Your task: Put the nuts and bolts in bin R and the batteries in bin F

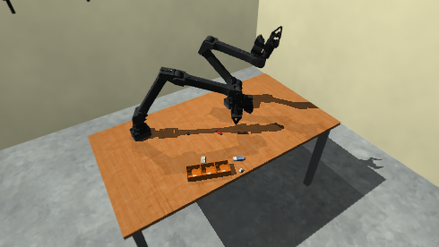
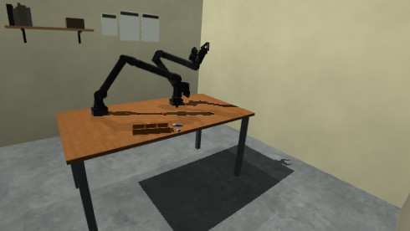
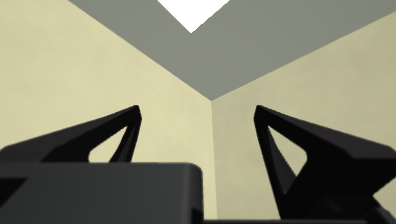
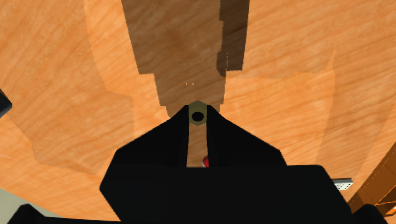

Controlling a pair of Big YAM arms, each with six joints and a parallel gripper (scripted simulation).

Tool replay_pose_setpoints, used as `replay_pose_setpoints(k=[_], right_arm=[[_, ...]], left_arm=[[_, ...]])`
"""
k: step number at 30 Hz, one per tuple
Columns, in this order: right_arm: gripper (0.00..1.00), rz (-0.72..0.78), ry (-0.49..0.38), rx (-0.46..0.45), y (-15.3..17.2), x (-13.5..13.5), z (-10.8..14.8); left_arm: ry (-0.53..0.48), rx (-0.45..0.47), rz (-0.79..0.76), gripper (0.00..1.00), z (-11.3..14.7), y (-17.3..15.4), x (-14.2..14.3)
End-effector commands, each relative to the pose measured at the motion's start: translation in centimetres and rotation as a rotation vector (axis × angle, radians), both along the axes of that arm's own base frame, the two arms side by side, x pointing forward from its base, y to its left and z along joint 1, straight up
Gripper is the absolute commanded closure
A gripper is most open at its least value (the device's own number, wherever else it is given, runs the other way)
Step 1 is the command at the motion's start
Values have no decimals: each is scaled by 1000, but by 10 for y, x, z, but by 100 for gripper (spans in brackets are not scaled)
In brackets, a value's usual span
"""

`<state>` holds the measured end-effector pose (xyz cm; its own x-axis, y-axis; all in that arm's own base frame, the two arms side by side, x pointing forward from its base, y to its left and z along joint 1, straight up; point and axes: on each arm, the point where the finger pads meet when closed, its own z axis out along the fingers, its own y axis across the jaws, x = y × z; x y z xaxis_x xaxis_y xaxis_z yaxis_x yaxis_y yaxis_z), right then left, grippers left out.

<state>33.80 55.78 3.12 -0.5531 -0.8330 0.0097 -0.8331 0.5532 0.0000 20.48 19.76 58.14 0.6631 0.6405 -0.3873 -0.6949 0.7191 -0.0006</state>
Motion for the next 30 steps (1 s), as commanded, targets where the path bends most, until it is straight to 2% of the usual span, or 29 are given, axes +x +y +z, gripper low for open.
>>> replay_pose_setpoints(k=[1, 25, 26, 27, 28, 30], right_arm=[[89, 0, -28, 44, 17, 16, 25], [89, 0, -28, 44, 18, 15, 25], [89, 0, -33, 52, 18, 17, 32], [89, 0, -41, 64, 7, 20, 42], [89, 0, -31, 48, -6, 17, 28], [89, 0, -32, 47, -17, 21, 28]], left_arm=[[-23, 23, 17, 0, 5, -4, -10], [-23, 23, 17, 0, 5, -4, -10], [-23, 23, 17, 0, 5, -4, -10], [-23, 23, 17, 0, 5, -4, -10], [-23, 23, 17, 0, 5, -4, -10], [-23, 23, 17, 0, 5, -4, -10]])
